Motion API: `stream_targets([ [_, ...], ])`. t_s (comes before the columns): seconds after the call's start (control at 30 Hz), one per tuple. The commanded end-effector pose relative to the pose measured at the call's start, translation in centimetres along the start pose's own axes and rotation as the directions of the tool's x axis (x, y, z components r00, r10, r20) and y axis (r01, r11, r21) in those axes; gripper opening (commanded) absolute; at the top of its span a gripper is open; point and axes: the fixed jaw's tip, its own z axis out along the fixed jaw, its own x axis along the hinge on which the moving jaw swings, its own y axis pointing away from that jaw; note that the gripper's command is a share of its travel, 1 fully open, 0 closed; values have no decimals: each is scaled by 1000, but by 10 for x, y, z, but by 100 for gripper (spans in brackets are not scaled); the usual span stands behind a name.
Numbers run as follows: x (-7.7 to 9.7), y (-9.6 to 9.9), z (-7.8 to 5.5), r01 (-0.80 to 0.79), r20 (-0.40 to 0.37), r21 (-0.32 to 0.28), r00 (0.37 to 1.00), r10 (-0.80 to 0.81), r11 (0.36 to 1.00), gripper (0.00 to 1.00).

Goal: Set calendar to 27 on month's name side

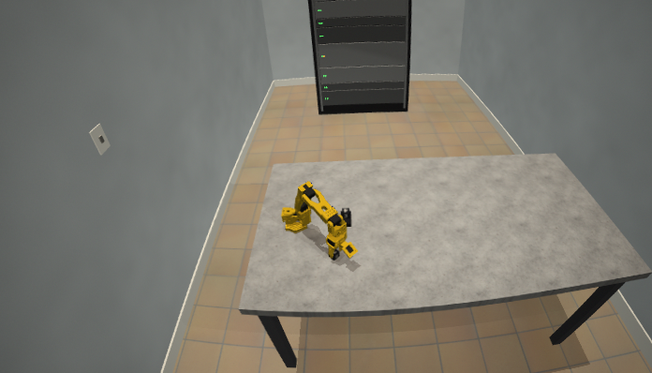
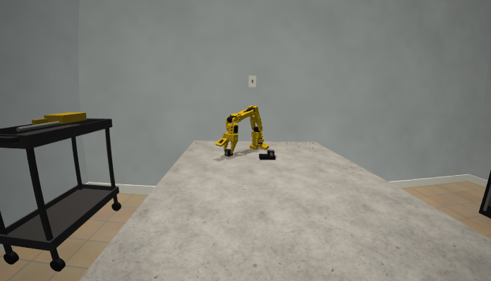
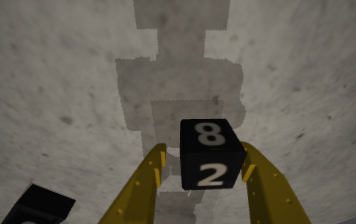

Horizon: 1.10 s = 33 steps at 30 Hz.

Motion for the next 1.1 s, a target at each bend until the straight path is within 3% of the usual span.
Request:
stream_targets([
  [0.0, -4, -3, -5, -1, 32, 1, 999, 1, 1000, 22],
  [0.8, -4, -7, -5, -1, 32, 2, 1000, 1, 1000, 16],
  [1.07, -4, -7, -5, -1, 32, 2, 1000, 1, 1000, 3],
])
